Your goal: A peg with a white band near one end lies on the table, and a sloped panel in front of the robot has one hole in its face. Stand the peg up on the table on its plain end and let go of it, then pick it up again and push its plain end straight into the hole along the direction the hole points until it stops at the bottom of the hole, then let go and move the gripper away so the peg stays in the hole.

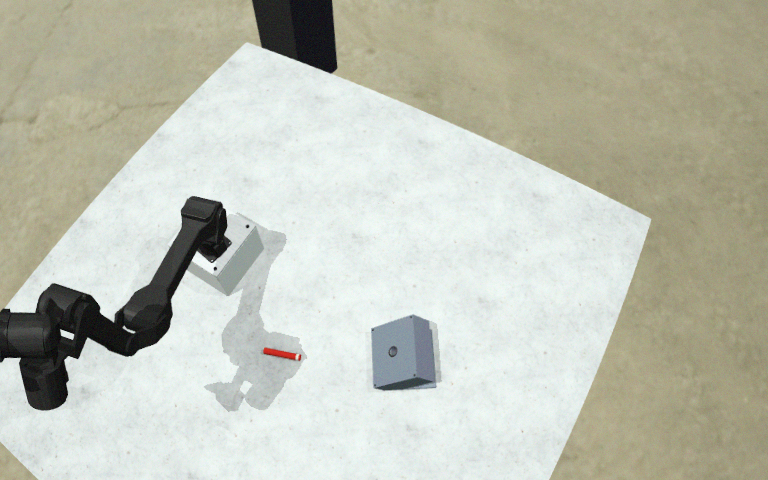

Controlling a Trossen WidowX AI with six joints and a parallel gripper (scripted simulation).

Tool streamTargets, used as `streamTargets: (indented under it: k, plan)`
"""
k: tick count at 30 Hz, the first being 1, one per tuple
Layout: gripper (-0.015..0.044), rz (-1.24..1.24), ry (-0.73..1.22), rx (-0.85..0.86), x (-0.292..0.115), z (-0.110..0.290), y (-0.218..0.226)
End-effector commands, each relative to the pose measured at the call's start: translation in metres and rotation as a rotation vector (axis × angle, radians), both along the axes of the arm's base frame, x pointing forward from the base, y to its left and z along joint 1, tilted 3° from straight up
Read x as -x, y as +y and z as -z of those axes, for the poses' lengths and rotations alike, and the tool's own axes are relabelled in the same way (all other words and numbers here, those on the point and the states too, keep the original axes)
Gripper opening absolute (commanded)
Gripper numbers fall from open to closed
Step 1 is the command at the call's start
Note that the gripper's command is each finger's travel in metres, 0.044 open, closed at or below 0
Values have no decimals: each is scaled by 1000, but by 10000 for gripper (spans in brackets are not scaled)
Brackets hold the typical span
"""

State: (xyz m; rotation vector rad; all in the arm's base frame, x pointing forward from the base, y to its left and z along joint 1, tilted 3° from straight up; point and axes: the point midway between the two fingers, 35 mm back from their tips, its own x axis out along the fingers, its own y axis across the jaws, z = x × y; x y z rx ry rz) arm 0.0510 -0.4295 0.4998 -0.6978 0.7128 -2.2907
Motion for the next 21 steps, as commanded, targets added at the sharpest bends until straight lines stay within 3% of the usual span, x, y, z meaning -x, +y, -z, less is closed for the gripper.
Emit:
streamTargets:
  k: [1,6,21]
  plan:
    - [440,29,-36,134,35,-31,26]
    - [440,56,12,165,50,-48,43]
    - [440,178,6,503,130,-111,141]
